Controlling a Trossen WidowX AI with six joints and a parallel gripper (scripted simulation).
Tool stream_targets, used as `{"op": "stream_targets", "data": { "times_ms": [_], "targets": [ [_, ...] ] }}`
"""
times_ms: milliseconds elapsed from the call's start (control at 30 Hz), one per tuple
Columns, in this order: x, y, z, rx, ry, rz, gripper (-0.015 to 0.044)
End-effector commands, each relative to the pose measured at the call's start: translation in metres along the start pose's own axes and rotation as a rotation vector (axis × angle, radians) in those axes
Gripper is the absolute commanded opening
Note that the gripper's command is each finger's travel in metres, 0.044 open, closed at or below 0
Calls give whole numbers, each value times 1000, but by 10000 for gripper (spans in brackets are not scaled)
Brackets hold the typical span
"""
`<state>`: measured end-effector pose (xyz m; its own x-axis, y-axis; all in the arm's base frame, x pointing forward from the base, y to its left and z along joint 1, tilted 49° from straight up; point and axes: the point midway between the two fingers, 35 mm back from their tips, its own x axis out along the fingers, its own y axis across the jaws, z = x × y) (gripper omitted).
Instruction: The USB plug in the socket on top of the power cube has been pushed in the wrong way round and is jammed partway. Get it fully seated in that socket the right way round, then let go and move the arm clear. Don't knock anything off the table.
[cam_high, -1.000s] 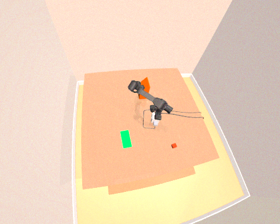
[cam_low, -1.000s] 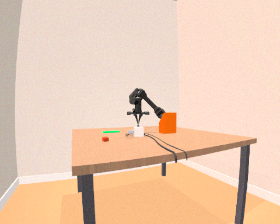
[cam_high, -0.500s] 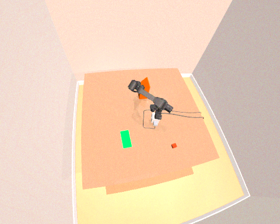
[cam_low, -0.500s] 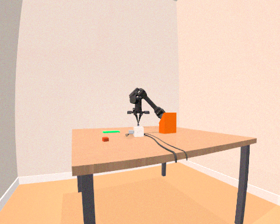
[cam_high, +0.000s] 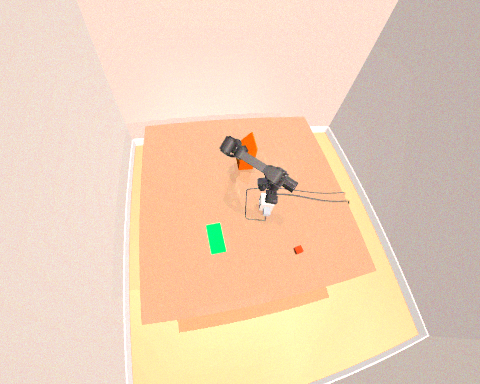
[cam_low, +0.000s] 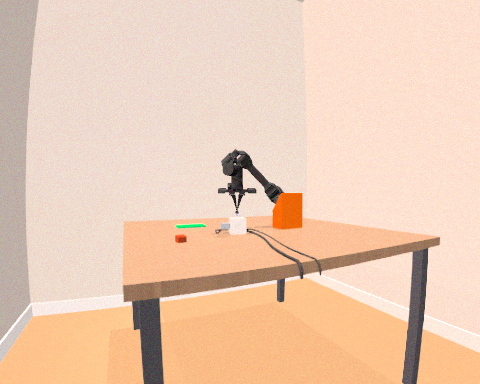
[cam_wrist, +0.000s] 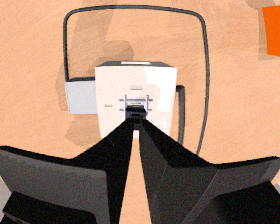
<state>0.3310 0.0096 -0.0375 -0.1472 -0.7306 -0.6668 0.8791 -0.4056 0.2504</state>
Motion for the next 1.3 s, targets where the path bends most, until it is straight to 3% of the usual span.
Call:
{"op": "stream_targets", "data": {
  "times_ms": [0,667,1267],
  "targets": [
    [-4,1,-1,9,7,-2,0],
    [-12,1,-1,-23,3,-1,0],
    [-11,0,0,-484,1,0,0]
  ]
}}
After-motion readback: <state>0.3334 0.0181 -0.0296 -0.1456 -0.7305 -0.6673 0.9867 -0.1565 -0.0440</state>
